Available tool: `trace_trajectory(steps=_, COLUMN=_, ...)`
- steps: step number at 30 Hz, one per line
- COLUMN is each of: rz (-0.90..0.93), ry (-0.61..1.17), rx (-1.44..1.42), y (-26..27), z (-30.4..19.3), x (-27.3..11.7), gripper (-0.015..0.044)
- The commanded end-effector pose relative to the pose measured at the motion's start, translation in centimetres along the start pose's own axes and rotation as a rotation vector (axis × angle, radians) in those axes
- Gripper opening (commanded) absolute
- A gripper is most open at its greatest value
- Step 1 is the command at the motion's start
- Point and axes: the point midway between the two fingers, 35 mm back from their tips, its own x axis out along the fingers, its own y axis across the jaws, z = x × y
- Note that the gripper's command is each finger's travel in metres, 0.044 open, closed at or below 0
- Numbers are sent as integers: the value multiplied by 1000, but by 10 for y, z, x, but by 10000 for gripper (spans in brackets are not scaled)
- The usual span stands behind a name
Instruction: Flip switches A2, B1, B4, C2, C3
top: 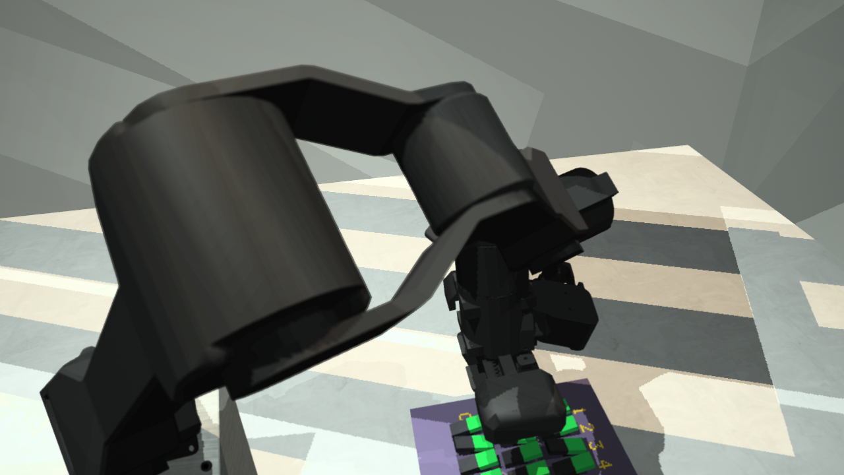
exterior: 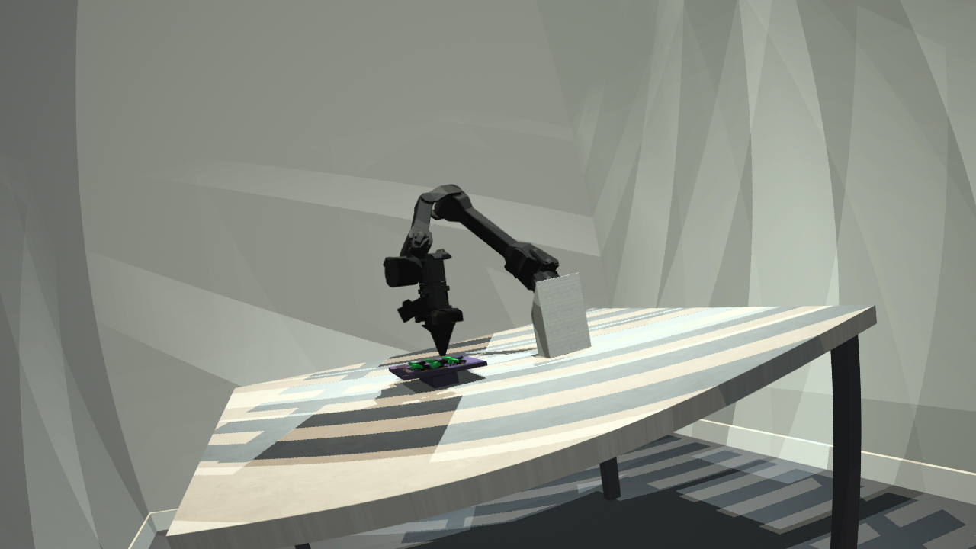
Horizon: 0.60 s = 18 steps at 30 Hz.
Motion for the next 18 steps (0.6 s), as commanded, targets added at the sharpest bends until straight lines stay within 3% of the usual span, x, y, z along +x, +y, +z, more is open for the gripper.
trace_trajectory(steps=1, rz=-7, ry=0, rx=-4, y=-1, z=-1, x=7, gripper=0)
trace_trajectory(steps=18, rz=-7, ry=0, rx=-4, y=-1, z=-1, x=9, gripper=0)
